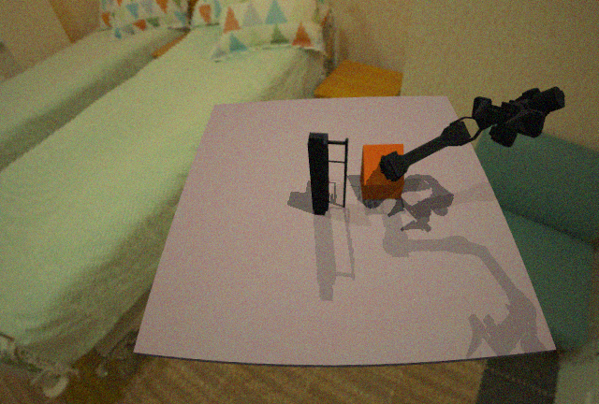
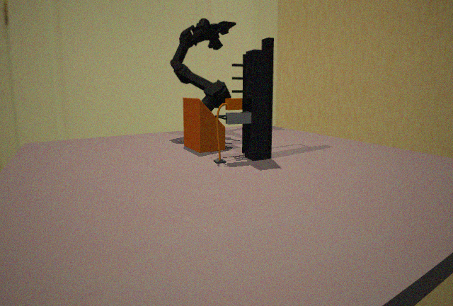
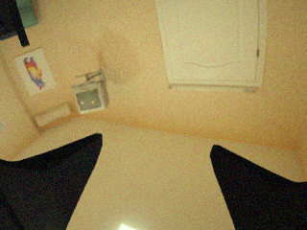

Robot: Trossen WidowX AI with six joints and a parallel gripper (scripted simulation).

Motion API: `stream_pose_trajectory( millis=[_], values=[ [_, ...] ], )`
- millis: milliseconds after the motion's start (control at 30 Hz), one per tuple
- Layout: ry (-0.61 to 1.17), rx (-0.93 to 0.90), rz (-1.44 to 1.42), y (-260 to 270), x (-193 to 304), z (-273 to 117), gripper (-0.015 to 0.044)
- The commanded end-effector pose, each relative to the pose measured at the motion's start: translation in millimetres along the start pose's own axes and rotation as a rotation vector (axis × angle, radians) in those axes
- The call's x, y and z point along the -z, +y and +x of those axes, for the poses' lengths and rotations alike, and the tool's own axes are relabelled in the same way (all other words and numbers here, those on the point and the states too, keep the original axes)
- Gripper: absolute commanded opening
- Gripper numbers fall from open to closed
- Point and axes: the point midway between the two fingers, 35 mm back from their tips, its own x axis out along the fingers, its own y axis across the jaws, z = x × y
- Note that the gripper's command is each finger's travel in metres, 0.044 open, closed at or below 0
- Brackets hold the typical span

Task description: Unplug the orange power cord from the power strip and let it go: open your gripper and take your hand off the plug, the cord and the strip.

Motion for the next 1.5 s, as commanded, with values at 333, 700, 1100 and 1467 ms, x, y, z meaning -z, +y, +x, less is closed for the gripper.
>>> stream_pose_trajectory(
  millis=[333,700,1100,1467],
  values=[
    [-0.082,-0.319,0.268,-10.4,-51.1,118.3,0.0160],
    [0.040,-0.714,0.667,41.8,-92.2,246.5,0.0160],
    [0.595,-1.020,1.237,187.2,-80.6,357.6,0.0160],
    [1.213,-1.133,1.728,352.6,-56.9,371.4,0.0160]
  ],
)
